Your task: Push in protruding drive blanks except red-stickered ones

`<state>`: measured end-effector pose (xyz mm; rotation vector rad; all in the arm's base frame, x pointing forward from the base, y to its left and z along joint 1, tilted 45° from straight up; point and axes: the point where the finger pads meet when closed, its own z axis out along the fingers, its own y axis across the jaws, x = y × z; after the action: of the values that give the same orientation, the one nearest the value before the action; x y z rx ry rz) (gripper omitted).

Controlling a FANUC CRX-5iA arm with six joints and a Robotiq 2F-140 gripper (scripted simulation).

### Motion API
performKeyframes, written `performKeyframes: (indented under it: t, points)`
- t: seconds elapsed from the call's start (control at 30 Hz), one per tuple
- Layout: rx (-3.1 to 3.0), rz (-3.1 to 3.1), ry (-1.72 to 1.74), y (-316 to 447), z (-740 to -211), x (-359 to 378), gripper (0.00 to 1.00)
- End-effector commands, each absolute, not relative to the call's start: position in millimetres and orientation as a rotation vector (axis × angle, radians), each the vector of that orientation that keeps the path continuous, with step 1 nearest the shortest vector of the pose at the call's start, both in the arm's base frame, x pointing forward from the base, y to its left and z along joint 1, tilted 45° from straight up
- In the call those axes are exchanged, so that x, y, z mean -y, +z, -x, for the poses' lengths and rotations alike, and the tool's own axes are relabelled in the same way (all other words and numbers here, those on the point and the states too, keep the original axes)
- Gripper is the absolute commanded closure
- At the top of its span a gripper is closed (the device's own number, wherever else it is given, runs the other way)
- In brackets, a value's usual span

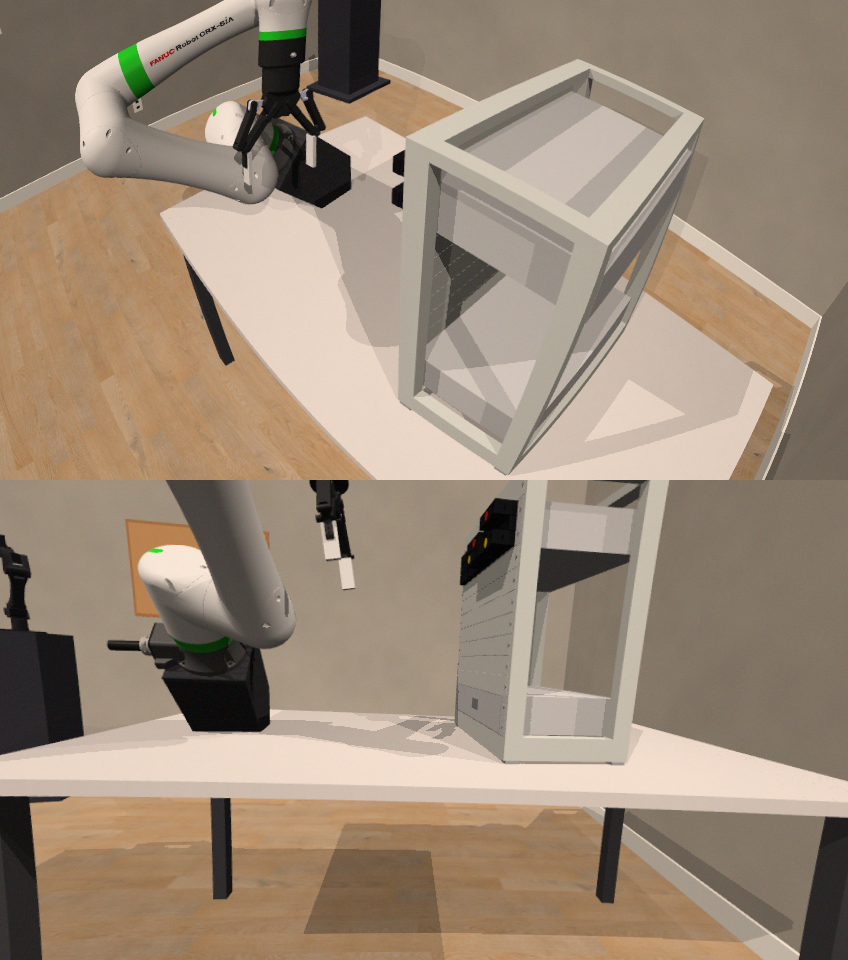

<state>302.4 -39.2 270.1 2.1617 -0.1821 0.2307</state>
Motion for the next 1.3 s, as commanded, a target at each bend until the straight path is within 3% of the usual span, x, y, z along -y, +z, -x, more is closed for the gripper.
performKeyframes:
  t: [0.0,0.7,1.27]
  points:
    - [0.178,-2.168,0.229,268,-303,38,0.00]
    - [0.099,-2.286,0.187,229,-303,19,0.00]
    - [-0.068,-2.531,0.114,156,-298,-34,0.00]
